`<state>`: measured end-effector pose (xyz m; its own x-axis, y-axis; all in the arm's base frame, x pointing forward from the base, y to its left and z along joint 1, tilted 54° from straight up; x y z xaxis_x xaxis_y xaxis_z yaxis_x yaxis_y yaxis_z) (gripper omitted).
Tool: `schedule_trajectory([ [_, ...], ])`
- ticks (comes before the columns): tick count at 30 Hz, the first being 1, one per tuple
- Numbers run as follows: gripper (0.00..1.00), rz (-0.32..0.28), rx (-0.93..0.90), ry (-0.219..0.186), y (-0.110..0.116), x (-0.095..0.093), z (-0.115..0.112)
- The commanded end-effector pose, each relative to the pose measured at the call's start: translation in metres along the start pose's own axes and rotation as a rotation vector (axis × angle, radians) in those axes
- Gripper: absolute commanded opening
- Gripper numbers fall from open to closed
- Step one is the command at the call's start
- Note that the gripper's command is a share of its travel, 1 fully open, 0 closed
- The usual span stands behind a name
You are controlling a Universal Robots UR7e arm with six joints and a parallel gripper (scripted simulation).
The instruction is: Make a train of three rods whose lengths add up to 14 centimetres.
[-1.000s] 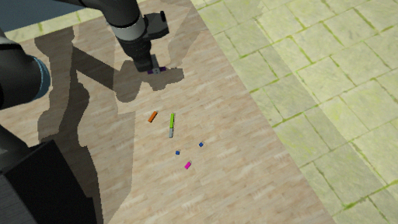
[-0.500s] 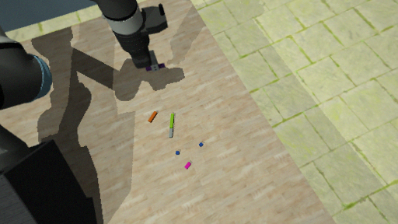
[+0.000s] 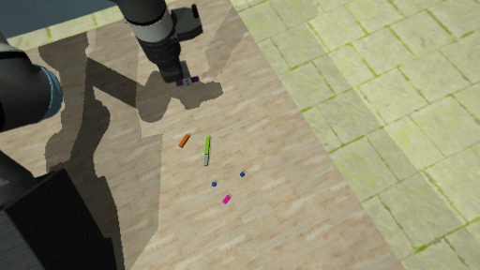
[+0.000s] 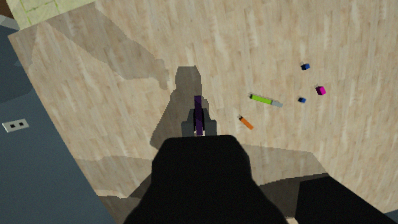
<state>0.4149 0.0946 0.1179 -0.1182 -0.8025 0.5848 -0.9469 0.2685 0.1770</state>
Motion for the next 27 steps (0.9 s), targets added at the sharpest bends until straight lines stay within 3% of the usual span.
schedule_trajectory([
  [1, 0.24, 0.001, 0.055, 0.000, -0.003, 0.001, 0.003],
  [27, 0.24, 0.001, 0.712, 0.003, -0.027, 0.003, 0.050],
])
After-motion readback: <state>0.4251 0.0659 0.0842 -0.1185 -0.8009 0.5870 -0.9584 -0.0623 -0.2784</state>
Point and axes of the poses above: the point where the finger pads meet when closed, its own x axis back along the fingers, its own z axis across the jaws, y = z × x, the point moved 4 cm from there along x, back along the fingers, and after that the axes turned 6 degrees about -x, right-handed, at the moved point
